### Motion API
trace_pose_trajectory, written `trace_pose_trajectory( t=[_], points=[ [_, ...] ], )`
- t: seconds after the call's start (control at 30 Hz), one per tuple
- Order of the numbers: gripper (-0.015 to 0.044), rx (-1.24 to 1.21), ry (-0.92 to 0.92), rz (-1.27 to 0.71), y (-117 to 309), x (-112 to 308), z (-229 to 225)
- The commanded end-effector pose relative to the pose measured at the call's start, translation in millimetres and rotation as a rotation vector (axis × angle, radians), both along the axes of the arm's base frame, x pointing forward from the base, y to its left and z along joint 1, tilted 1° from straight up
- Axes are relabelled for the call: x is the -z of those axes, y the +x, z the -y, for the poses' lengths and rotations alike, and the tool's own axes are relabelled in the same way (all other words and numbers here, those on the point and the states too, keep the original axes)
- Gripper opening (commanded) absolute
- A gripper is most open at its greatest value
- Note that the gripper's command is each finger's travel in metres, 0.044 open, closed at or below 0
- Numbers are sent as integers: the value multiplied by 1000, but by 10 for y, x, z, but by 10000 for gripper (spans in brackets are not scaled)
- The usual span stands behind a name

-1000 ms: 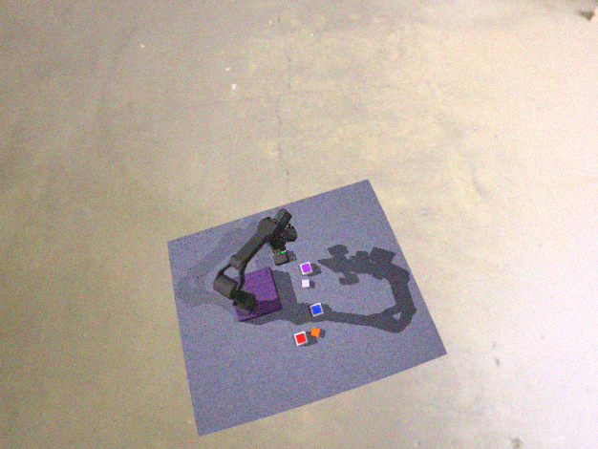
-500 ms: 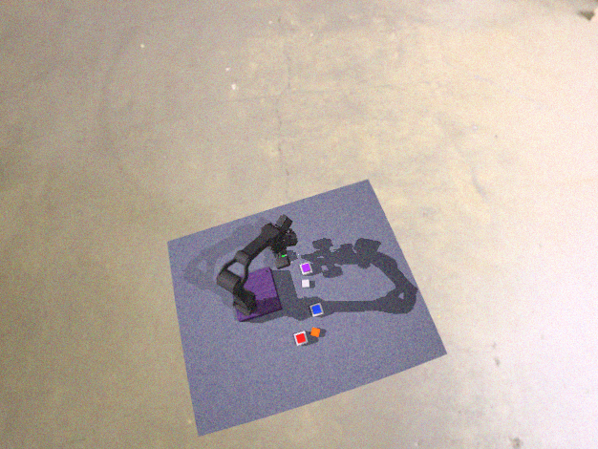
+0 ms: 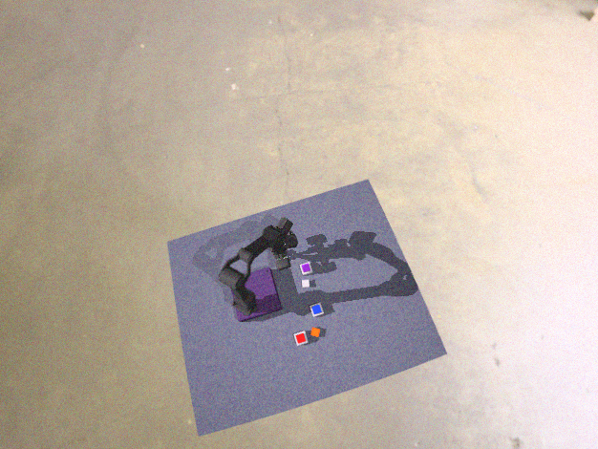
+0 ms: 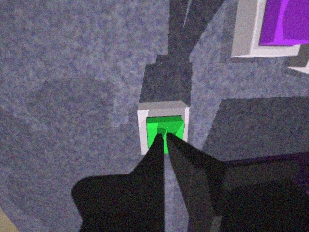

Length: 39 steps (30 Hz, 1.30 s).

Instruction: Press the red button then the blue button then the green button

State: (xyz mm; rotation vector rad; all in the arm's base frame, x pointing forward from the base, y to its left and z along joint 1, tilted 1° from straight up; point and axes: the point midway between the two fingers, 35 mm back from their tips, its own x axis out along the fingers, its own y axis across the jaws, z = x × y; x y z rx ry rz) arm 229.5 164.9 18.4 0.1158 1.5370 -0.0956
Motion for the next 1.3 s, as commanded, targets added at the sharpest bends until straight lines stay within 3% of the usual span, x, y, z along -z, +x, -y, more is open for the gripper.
trace_pose_trajectory(
  t=[0.0,0.67,0.8,0.93,1.27],
  points=[
    [20,3,-5,-6,-9,62,9],
    [20,3,-5,-6,-9,62,9],
    [20,3,-4,-6,-14,-244,8],
    [20,3,-5,-6,-16,-271,10],
    [282,3,-4,-2,378,-906,-27]
  ],
)
